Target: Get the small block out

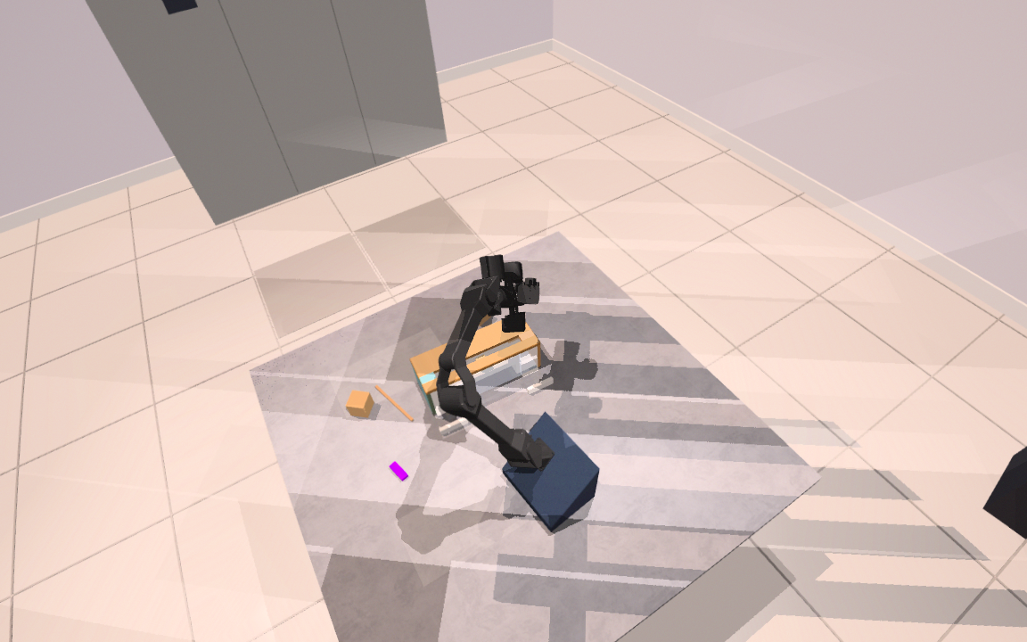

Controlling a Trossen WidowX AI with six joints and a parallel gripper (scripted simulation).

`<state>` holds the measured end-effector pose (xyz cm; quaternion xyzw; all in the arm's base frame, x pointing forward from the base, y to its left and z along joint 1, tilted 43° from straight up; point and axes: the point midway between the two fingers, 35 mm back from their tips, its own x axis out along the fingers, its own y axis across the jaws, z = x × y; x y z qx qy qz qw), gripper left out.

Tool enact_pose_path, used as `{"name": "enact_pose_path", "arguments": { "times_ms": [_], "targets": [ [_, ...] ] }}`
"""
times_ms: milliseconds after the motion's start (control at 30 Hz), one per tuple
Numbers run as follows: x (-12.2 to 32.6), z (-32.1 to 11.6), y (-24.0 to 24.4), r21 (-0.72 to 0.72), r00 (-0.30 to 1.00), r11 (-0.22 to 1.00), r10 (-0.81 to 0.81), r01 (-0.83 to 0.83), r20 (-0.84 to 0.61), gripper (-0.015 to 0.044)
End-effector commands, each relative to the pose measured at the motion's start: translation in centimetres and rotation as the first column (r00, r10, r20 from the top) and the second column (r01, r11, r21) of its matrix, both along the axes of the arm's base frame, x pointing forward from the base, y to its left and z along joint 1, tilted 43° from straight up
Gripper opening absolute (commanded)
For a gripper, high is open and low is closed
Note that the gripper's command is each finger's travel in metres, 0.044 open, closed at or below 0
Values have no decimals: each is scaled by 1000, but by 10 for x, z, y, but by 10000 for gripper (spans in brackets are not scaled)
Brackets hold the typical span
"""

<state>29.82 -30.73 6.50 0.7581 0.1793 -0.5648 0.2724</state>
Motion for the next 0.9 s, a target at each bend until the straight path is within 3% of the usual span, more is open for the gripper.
{"name": "enact_pose_path", "arguments": {
  "times_ms": [0, 133, 300, 867],
  "targets": [
    [7, -41, 54, 270, 944, 908, 329, -321, 18, 400],
    [7, -65, 108, 496, 829, 677, 524, -544, 195, 400],
    [11, -75, 154, 608, 719, 407, 525, -681, 455, 400],
    [12, -77, 157, 611, 717, 398, 521, -685, 464, 400]
  ]
}}
